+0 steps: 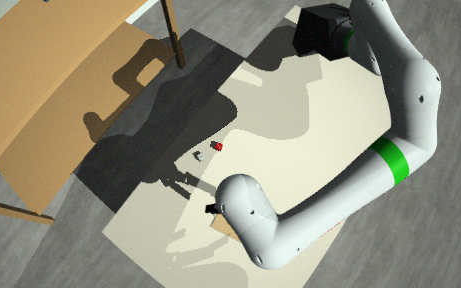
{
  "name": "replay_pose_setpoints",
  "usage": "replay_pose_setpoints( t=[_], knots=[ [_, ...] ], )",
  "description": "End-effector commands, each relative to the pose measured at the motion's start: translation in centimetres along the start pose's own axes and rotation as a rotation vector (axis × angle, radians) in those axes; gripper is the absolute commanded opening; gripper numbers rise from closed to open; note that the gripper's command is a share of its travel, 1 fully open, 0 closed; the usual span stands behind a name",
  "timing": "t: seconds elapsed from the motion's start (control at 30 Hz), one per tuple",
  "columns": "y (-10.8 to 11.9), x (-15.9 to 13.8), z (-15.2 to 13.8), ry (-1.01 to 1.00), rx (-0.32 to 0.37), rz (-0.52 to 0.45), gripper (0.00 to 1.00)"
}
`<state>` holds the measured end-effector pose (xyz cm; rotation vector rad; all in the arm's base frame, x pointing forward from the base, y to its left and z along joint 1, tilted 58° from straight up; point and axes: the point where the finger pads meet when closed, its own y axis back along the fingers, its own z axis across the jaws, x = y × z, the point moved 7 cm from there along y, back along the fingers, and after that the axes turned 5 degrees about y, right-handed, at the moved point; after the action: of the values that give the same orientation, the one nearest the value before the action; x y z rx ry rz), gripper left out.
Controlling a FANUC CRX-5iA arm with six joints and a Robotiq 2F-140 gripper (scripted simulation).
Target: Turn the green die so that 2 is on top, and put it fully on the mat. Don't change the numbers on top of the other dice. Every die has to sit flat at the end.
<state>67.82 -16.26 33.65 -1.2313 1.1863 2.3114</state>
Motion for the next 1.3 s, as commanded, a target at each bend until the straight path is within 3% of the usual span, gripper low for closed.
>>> replay_pose_setpoints(
  t=[0.0, 0.77, 1.07, 1.1, 1.27],
  knots=[
    [-0.05, 0.02, -0.03, 0.174, 0.0, -0.007, 1.0],
    [-0.42, -0.02, -0.01, 0.968, 0.003, -0.007, 1.0],
    [-0.48, -0.03, -0.01, 1.089, 0.003, -0.007, 1.0],
    [-0.48, -0.03, -0.01, 1.089, 0.003, -0.007, 0.32],
    [-0.48, -0.03, -0.01, 1.089, 0.003, -0.007, 0.32]
  ],
)
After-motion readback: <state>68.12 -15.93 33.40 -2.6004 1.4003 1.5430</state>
